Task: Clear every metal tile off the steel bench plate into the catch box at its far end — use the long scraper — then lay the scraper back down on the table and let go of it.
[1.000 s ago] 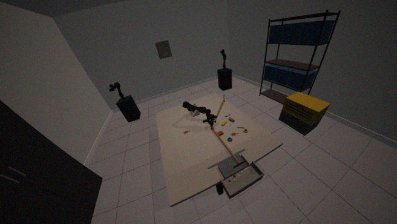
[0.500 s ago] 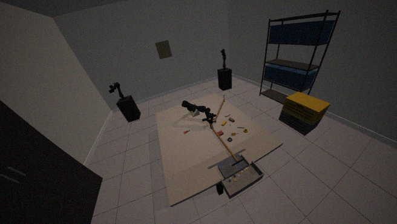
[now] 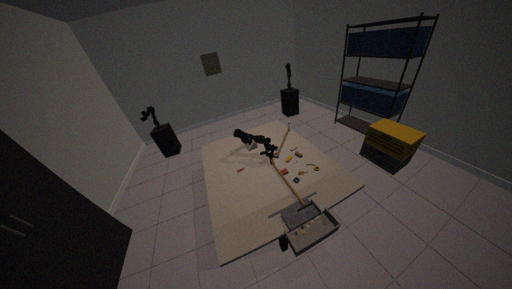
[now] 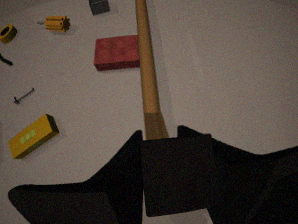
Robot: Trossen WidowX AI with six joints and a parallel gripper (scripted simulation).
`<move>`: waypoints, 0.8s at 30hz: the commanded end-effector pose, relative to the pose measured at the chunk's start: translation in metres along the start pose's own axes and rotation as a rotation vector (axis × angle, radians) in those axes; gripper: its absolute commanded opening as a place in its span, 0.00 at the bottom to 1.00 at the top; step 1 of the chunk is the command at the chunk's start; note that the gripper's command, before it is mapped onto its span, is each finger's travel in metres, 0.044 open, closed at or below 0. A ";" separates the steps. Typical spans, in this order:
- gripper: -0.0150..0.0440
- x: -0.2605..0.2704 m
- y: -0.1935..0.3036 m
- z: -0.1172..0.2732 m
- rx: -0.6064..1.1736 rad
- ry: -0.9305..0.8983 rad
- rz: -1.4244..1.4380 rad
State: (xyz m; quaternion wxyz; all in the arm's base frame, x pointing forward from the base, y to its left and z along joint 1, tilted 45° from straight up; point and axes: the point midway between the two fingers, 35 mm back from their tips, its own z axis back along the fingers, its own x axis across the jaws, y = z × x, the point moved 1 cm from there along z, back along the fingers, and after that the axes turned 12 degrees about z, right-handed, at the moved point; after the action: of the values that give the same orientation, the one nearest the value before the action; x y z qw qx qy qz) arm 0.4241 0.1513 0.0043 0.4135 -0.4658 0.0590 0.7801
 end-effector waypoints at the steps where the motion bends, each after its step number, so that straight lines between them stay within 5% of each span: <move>1: 0.25 0.004 0.003 0.007 -0.009 -0.005 0.000; 24: 0.25 0.013 0.033 0.030 -0.011 -0.006 0.001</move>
State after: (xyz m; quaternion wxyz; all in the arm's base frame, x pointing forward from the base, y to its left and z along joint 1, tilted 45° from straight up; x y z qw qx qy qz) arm 0.3839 0.1505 -0.0001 0.4096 -0.4633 0.0582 0.7837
